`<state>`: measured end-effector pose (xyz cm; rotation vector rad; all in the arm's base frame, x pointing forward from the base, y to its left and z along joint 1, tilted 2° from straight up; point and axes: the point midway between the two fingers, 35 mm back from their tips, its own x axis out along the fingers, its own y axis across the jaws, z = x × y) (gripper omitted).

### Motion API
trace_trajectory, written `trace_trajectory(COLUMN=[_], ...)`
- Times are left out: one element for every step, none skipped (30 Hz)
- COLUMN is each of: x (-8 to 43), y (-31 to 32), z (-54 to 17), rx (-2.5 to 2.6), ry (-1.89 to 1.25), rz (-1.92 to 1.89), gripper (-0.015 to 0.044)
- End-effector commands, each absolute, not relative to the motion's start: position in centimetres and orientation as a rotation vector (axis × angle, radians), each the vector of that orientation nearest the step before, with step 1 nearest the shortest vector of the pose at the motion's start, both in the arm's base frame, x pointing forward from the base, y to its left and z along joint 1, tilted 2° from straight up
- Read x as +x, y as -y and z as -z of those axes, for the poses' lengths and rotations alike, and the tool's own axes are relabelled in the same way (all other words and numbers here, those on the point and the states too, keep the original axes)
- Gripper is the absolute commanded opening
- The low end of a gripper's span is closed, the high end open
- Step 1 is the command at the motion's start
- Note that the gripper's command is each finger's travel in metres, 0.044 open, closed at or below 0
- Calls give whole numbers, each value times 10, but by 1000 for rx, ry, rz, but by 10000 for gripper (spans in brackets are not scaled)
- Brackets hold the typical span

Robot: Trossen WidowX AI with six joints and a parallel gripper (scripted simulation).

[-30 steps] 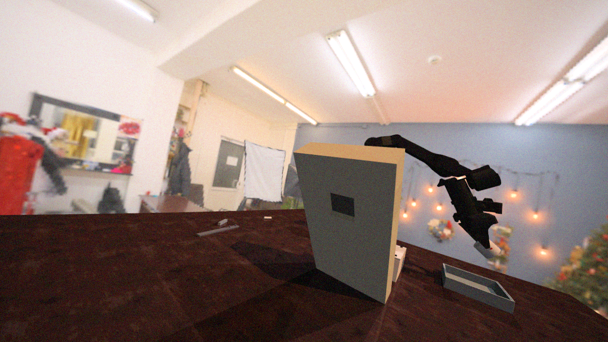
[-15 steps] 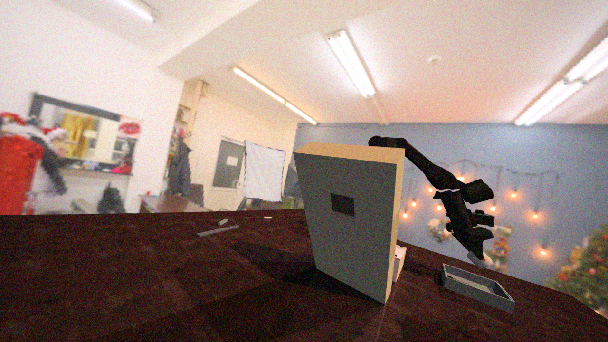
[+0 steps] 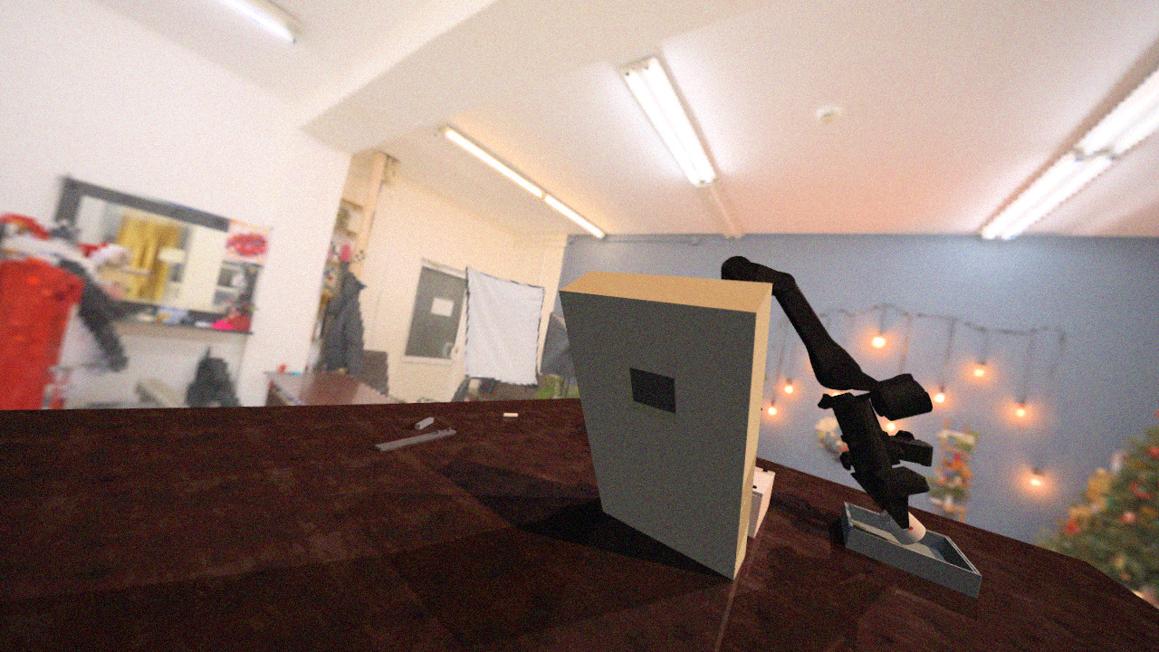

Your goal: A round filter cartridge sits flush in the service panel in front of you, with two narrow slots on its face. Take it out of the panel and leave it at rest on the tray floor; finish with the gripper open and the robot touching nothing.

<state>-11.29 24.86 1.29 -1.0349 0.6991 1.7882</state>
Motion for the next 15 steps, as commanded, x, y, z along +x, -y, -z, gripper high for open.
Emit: trace_trajectory(x=[-113, -113, -113, -113, -113, -113, -113, -113, -113, -113, -113, -113, -113, -113, -113], y=[-249, -249, -249, -249, -249, -249, -249, -249, -249, -249, -249, -249, -249, -249, -249], z=[-14, -14, -14, -14, -14, -14, -14, -14, -14, -14, -14, -14, -14, -14, -14], rx=[-1033, -1033, -1033, -1033, -1033, -1033, -1033, -1033, -1033, -1033, -1033, -1033, -1033, -1033, -1033], ry=[-698, -698, -698, -698, -698, -698, -698, -698, -698, -698, -698, -698, -698, -698, -698], rz=[-1789, -1789, -1789, -1789, -1789, -1789, -1789, -1789, -1789, -1789, -1789, -1789, -1789, -1789, -1789], gripper=[105, 131, 157, 184, 210, 236, 263, 289, 315, 341, 367, 394, 420, 440, 440])
